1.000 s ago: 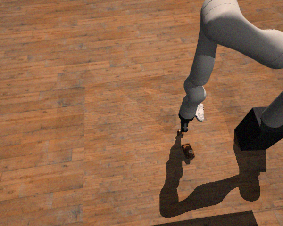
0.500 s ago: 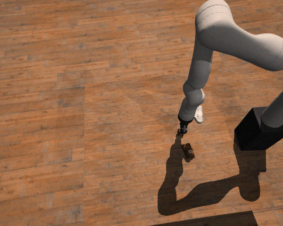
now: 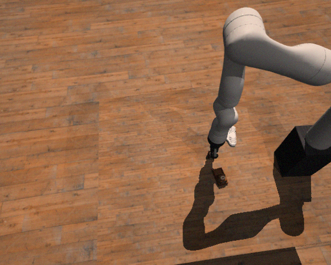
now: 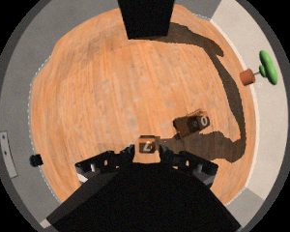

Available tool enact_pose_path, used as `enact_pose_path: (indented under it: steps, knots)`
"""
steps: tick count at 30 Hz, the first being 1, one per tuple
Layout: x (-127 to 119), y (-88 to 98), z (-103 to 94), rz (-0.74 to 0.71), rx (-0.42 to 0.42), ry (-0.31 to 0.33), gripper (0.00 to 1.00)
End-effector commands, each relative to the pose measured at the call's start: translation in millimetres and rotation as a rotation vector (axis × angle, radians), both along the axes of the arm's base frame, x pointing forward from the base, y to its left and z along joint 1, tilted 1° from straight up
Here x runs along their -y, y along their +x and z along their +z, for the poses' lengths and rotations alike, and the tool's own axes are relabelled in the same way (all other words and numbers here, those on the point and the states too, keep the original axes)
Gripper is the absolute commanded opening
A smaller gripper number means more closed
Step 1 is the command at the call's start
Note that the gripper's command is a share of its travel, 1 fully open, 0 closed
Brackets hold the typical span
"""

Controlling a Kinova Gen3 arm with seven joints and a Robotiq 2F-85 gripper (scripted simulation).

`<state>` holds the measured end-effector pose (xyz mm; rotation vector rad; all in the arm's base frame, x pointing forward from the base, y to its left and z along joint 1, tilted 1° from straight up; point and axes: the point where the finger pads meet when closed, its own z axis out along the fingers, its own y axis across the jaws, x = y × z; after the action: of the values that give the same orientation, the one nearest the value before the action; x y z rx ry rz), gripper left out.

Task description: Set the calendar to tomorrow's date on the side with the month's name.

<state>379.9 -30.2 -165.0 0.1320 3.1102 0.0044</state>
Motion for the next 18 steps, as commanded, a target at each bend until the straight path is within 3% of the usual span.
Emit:
enact_pose_path:
  steps: [1,18]
  knots:
    - [-0.1,-1.5,-2.1,0.000,-0.004,0.000,0.48]
    - [0.0,-1.4,-5.9,0.000,-0.004,0.000,0.48]
